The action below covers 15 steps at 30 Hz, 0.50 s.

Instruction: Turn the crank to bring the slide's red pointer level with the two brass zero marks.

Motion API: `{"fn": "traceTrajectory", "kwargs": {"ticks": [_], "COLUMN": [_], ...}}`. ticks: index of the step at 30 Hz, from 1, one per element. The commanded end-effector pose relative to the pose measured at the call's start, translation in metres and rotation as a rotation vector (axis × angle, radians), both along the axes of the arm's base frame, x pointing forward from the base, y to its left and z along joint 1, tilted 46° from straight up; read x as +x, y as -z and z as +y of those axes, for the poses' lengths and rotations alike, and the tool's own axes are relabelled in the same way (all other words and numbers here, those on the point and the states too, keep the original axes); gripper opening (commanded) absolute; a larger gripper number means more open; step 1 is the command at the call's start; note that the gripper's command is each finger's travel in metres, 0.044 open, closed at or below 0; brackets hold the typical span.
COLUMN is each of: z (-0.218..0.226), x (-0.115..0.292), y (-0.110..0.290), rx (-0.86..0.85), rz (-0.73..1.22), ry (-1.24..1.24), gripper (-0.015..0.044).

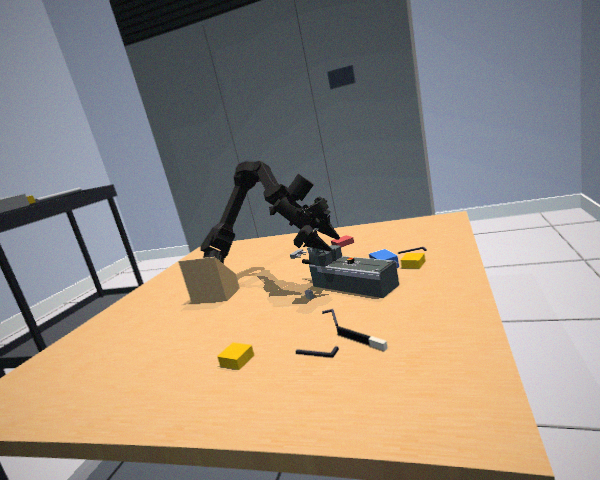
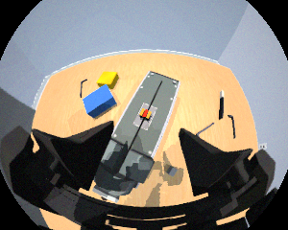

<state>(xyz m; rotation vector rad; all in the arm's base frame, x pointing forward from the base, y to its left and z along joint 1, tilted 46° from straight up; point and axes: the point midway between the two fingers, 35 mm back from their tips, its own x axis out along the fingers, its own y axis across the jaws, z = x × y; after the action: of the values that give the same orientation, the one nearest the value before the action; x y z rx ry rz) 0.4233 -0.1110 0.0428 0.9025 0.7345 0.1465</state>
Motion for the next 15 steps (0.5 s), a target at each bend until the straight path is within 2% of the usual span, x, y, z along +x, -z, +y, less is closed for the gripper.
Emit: {"fn": "traceTrajectory", "kwargs": {"ticks": [1,15], "z": [-0.0001,-0.0001], "x": [0.0,0.0], "y": [0.0001,0.0001], "rx": [-0.001,-0.001], "rz": [0.001,0.001], "ry": [0.001,0.001], "gripper": [0.044,0.0072]}}
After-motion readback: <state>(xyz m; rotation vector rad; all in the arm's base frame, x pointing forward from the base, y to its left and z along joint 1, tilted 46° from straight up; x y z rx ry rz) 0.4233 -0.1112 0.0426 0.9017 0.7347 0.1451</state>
